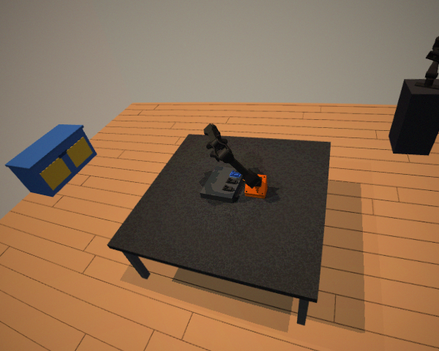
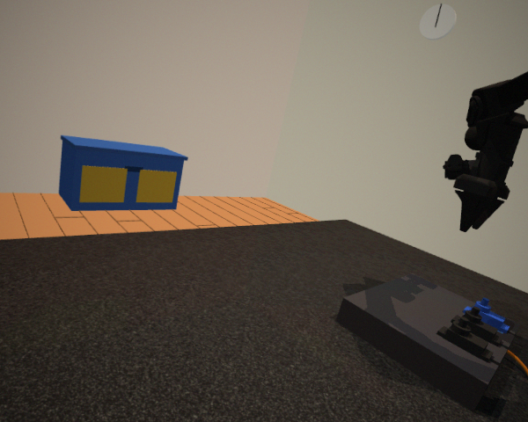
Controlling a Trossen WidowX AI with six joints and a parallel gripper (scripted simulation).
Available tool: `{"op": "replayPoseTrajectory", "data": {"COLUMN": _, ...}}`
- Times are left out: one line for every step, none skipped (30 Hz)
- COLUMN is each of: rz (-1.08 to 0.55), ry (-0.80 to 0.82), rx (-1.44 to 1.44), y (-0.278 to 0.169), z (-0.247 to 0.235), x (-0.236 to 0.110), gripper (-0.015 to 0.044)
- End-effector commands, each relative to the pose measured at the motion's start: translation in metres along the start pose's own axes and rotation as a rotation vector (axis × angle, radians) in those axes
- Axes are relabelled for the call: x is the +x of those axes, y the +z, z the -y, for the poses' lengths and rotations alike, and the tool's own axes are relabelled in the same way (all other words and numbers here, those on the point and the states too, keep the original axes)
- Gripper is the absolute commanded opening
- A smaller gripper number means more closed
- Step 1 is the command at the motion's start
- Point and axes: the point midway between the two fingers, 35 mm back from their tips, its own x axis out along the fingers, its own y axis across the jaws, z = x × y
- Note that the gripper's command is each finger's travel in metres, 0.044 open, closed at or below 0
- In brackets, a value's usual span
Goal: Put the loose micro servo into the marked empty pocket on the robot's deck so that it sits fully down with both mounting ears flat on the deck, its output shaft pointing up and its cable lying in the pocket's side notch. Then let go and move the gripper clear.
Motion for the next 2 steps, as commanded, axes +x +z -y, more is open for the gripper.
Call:
{"op": "replayPoseTrajectory", "data": {"rz": -0.003, "ry": -0.002, "rx": -0.005, "y": -0.0005, "z": 0.0001, "x": -0.0003, "gripper": 0.044}}
{"op": "replayPoseTrajectory", "data": {"rz": -0.003, "ry": -0.002, "rx": -0.005, "y": -0.0005, "z": 0.0001, "x": -0.0003, "gripper": 0.044}}
